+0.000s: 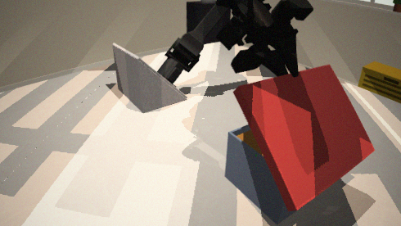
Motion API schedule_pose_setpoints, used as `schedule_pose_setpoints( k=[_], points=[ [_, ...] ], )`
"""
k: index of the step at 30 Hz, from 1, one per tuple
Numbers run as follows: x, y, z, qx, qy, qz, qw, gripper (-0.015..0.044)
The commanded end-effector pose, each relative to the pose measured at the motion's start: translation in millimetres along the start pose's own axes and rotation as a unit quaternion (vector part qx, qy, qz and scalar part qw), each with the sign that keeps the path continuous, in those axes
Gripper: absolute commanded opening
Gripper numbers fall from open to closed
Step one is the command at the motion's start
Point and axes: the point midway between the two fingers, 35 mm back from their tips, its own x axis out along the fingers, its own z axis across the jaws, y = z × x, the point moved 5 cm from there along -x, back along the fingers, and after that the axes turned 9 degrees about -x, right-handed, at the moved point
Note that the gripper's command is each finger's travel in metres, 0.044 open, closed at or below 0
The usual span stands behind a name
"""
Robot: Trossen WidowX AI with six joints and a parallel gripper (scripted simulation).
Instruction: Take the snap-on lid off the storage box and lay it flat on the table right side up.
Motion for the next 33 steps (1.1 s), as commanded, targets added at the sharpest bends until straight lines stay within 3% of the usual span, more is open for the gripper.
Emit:
schedule_pose_setpoints(
  k=[1,33],
  points=[
    [-4,-2,6,-0.002,-0.003,0.000,1.000,0.0000],
    [-30,-7,37,-0.002,-0.002,0.000,1.000,0.0000]
  ],
)
